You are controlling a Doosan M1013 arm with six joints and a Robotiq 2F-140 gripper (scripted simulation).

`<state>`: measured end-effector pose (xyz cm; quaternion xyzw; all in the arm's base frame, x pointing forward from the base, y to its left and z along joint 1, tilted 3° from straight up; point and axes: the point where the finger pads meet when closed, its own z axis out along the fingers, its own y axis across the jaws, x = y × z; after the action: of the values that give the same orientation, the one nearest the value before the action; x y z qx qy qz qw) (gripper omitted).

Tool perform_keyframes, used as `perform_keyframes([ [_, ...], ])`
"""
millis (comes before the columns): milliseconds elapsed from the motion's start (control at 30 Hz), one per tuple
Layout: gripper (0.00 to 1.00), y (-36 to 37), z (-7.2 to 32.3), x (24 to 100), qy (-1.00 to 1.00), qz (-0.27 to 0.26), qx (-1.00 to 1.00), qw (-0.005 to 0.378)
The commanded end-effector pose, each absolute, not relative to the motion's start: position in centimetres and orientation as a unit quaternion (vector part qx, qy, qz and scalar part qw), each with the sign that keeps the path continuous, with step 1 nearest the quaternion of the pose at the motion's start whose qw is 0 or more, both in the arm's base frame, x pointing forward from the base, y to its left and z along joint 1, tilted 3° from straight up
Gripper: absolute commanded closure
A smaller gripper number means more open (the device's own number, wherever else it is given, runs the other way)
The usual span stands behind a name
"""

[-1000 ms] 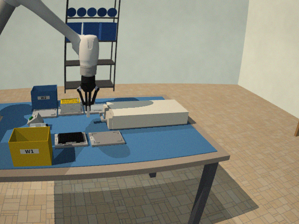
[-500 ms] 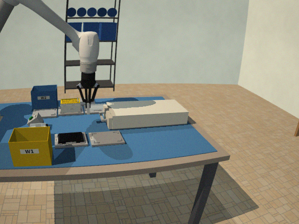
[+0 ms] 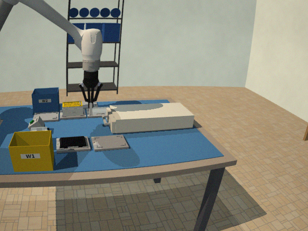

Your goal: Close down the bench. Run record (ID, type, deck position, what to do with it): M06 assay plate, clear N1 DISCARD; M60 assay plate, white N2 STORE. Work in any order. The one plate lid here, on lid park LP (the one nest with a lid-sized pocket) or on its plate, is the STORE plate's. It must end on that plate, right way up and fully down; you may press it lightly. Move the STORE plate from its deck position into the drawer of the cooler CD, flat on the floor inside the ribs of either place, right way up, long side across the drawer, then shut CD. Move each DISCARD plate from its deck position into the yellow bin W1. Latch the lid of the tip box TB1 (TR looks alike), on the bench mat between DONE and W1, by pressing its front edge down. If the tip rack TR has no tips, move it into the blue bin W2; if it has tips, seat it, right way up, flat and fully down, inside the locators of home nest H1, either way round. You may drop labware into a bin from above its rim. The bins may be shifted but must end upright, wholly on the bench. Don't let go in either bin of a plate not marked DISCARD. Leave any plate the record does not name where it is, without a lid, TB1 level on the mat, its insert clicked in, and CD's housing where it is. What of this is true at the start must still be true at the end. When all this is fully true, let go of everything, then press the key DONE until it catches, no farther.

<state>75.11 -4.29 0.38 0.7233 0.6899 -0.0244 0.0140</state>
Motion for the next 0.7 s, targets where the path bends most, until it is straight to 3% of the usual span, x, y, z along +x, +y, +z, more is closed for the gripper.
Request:
perform_keyframes([
  [0, 1.00, -4.3, 0.4, 75.1, 0.690, -0.024, 0.723, 0.014],
  [667, 1.00, -4.2, 2.8, 75.2, 0.690, -0.024, 0.723, 0.014],
])
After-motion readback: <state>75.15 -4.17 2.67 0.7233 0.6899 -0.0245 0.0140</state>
